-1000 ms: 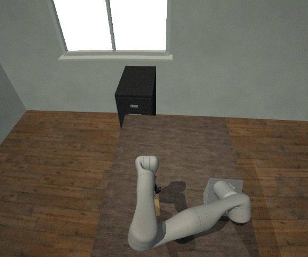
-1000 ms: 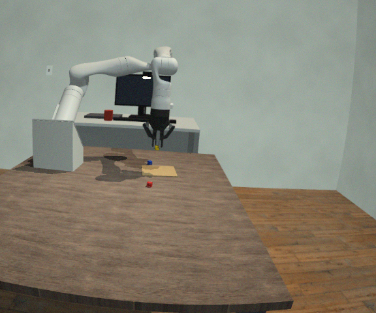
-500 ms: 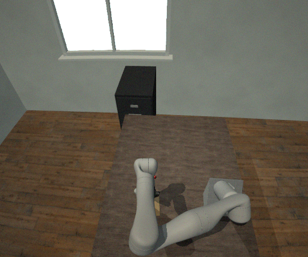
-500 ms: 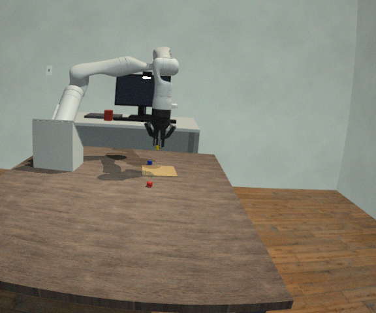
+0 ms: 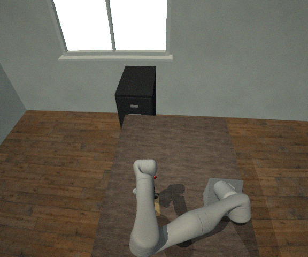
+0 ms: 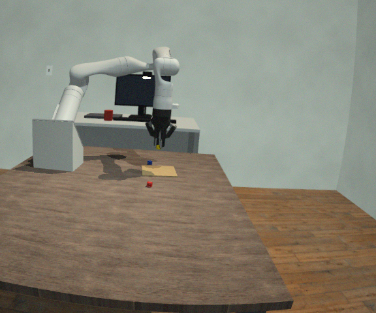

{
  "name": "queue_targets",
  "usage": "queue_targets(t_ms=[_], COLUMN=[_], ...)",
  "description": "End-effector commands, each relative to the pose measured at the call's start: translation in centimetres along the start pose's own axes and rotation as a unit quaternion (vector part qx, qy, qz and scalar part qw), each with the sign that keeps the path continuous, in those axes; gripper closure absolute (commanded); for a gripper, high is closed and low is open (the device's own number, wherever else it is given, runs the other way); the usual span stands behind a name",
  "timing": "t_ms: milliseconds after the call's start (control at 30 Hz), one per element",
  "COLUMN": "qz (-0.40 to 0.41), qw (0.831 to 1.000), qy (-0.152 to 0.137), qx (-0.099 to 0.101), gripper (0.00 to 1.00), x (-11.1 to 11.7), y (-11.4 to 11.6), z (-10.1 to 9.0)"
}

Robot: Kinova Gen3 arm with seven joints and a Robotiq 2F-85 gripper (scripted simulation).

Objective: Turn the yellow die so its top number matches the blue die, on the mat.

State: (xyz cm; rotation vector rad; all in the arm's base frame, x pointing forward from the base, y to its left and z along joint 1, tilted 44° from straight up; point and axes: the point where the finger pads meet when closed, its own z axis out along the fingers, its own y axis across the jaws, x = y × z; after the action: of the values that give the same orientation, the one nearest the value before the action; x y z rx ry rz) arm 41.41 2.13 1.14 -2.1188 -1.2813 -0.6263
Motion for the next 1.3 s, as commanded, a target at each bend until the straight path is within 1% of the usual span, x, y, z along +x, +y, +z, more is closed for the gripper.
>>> queue_targets(t_ms=[0,500,567,633,733,800,900,1000,1033,1100,1133,1167,1200,1233,1267], qz=[0.009,0.013,0.013,0.013,0.013,0.013,0.012,0.012,0.012,0.012,0.012,0.011,0.011,0.011,0.011], qw=[1.0,1.0,1.0,0.999,0.997,0.997,0.989,0.973,0.972,0.954,0.953,0.943,0.932,0.923,0.921], qy=[0.003,0.006,0.015,0.032,0.076,0.076,0.145,0.231,0.236,0.298,0.301,0.333,0.362,0.385,0.389], qx=[-0.004,-0.004,-0.003,-0.003,-0.004,-0.004,-0.005,-0.005,-0.005,-0.008,-0.009,-0.012,-0.012,-0.012,-0.012], gripper=[0.89,0.89,0.89,0.89,0.89,0.89,0.89,0.89,0.89,0.89,0.89,0.89,0.89,0.89,0.89], x=[0.36,0.4,0.37,0.32,0.25,0.25,0.09,-0.11,-0.12,-0.23,-0.23,-0.28,-0.35,-0.41,-0.43], y=[0.11,0.1,0.09,0.07,0.1,0.1,0.11,0.11,0.11,0.16,0.16,0.22,0.2,0.19,0.19], z=[-0.07,-0.05,-0.01,0.04,0.06,0.06,0.17,0.32,0.33,0.31,0.3,0.17,0.25,0.28,0.28])
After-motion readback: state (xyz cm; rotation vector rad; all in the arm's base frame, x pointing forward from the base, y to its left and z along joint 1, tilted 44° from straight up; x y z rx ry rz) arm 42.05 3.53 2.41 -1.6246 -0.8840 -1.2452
